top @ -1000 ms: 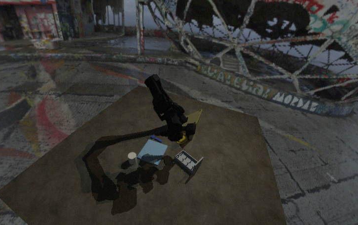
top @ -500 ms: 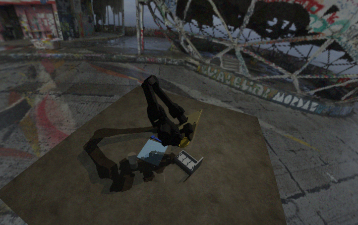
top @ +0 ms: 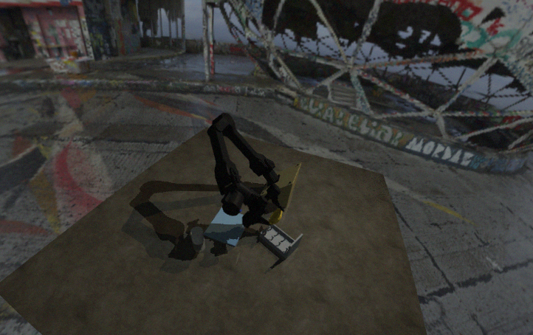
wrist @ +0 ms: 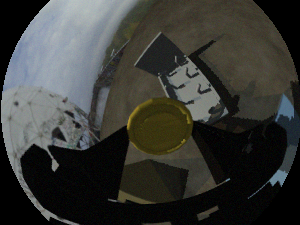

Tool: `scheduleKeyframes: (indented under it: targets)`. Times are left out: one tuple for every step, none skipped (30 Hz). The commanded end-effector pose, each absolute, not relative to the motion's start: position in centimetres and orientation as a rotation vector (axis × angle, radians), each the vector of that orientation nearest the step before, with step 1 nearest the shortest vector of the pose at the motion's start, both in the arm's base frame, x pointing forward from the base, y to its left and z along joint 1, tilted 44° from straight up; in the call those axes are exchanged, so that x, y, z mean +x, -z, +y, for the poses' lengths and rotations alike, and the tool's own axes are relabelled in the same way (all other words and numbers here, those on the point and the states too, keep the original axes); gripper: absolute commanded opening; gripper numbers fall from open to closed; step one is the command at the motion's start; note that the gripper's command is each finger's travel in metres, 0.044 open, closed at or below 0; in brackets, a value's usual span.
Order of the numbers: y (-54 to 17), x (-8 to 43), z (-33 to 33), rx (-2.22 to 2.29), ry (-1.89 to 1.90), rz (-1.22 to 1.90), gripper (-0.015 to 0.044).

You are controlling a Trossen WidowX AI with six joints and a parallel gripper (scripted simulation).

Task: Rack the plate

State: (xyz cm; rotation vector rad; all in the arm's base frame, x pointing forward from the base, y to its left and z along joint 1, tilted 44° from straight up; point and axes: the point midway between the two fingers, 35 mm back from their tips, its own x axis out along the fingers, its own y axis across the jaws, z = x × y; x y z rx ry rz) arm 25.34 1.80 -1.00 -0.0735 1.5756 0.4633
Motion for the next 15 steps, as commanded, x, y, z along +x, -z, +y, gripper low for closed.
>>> scheduleKeyframes:
  targets:
    - [1.2, 25.4, 1.6, -0.089, -0.560, 1.486, 0.0000]
    - [1.3, 25.4, 1.5, -0.095, -0.582, 1.464, 0.0000]
    - [1.3, 25.5, 1.4, -0.101, -0.602, 1.441, 0.0000]
    - [1.3, 25.5, 1.3, -0.108, -0.622, 1.418, 0.0000]
    - [1.4, 25.5, 1.3, -0.115, -0.641, 1.394, 0.0000]
    - [1.4, 25.5, 1.2, -0.123, -0.660, 1.370, 0.0000]
    - [1.4, 25.5, 1.1, -0.131, -0.678, 1.345, 0.0000]
    - [1.5, 25.5, 1.0, -0.140, -0.695, 1.320, 0.0000]
    - [1.5, 25.5, 0.9, -0.150, -0.712, 1.295, 0.0000]
    - [1.5, 25.5, 0.8, -0.159, -0.728, 1.269, 0.0000]
    - [1.5, 25.5, 0.7, -0.170, -0.744, 1.243, 0.0000]
    - [1.5, 25.5, 0.7, -0.181, -0.758, 1.217, 0.0000]
    - [1.5, 25.5, 0.6, -0.192, -0.772, 1.190, 0.0000]
    - [1.5, 25.5, 0.5, -0.204, -0.786, 1.163, 0.0000]
    - [1.5, 25.5, 0.4, -0.217, -0.798, 1.136, 0.0000]
